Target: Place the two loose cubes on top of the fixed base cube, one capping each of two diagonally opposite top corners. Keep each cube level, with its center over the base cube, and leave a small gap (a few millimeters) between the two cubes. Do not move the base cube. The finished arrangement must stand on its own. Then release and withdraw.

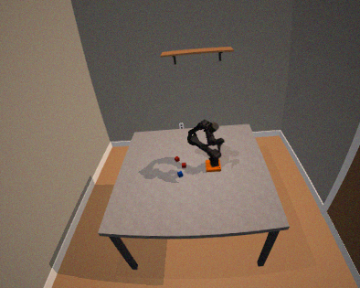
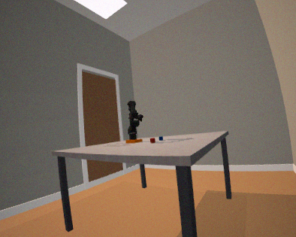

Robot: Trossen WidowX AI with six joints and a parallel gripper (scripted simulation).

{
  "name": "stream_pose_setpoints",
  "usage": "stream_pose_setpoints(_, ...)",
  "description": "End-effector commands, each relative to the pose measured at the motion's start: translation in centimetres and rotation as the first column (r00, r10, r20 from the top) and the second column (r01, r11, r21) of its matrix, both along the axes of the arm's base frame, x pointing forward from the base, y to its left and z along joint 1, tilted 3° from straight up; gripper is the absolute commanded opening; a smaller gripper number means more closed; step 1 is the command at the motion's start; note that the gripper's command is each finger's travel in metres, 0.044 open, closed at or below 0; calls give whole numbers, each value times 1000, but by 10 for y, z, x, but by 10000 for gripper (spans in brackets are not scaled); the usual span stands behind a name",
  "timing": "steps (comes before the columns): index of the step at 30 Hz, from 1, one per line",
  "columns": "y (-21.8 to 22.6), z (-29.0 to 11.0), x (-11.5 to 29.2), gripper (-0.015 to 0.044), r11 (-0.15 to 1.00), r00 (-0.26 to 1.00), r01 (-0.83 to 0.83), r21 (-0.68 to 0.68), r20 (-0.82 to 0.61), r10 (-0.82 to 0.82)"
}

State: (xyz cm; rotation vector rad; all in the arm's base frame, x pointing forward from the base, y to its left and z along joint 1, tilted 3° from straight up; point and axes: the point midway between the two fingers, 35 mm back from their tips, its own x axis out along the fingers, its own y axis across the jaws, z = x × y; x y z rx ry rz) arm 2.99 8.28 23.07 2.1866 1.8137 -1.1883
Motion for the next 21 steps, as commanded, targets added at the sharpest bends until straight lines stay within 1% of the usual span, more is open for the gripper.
stream_pose_setpoints(1,0,0,0,374,1000,1000,4,-2,-1,-4)
stream_pose_setpoints(5,2,2,1,269,995,995,94,-33,-12,-95)
stream_pose_setpoints(13,10,5,7,265,946,950,306,-111,-38,-311)
stream_pose_setpoints(21,18,5,18,265,845,853,500,-189,-63,-519)
